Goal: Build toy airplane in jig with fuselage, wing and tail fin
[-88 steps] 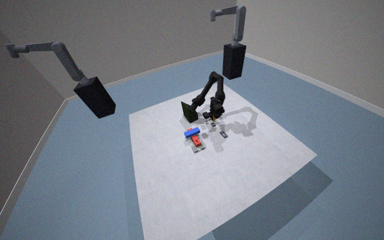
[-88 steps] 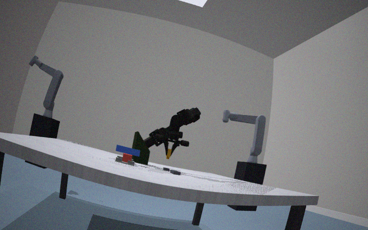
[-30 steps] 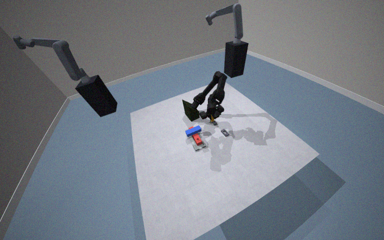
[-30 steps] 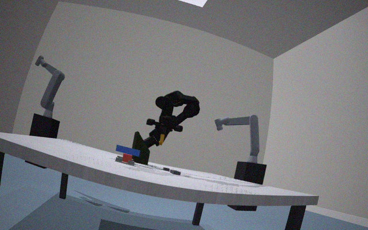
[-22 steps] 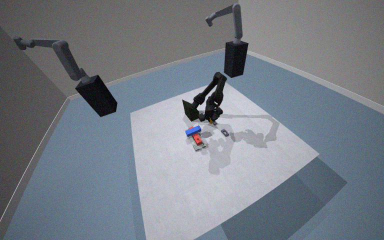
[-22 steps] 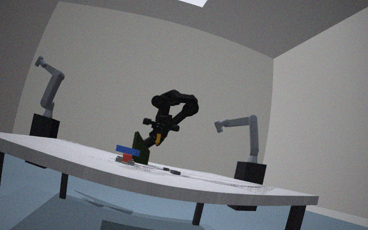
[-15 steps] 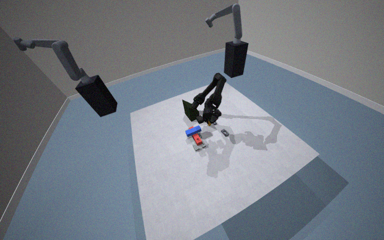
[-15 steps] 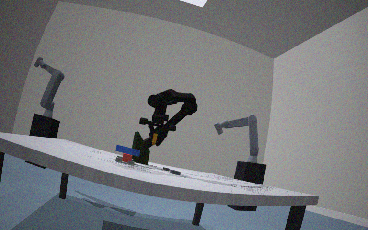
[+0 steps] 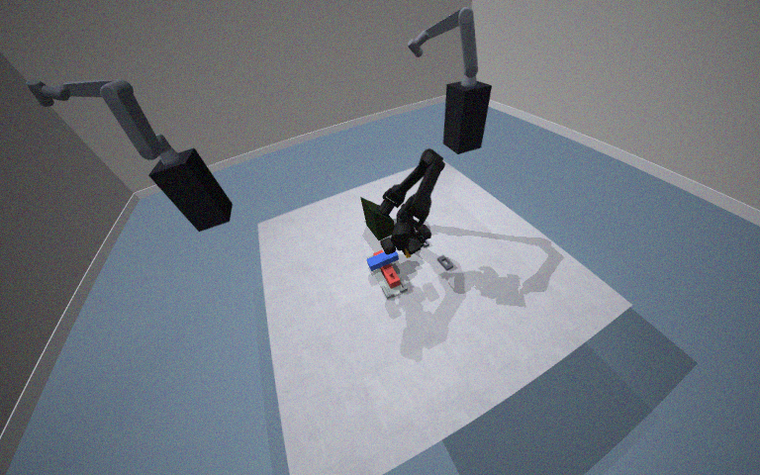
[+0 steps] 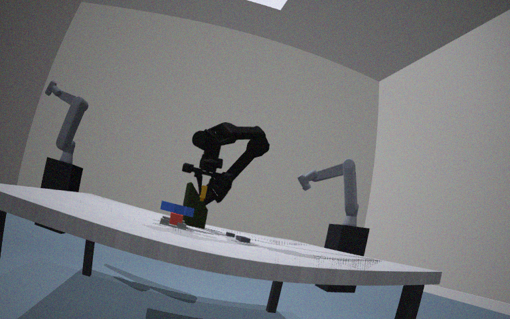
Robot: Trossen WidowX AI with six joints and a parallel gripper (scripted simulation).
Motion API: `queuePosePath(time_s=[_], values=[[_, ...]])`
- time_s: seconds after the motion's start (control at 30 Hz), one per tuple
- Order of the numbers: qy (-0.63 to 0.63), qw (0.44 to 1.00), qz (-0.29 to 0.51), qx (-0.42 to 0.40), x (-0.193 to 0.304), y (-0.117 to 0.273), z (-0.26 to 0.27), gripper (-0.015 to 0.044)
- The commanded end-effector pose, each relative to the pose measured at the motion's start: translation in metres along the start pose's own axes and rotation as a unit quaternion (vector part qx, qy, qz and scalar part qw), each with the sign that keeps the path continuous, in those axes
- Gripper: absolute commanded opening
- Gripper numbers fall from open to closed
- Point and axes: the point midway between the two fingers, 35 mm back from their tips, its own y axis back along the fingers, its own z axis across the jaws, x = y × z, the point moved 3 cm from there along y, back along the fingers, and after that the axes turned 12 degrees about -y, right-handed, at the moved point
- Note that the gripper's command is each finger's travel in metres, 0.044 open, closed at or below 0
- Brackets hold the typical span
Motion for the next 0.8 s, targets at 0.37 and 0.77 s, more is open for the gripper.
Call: queuePosePath(time_s=[0.37,0.77], values=[[0.011,1.000,-0.001,0.002,-0.023,-0.015,-0.040,0.0000],[0.016,1.000,-0.002,0.001,-0.036,-0.031,-0.072,0.0000]])
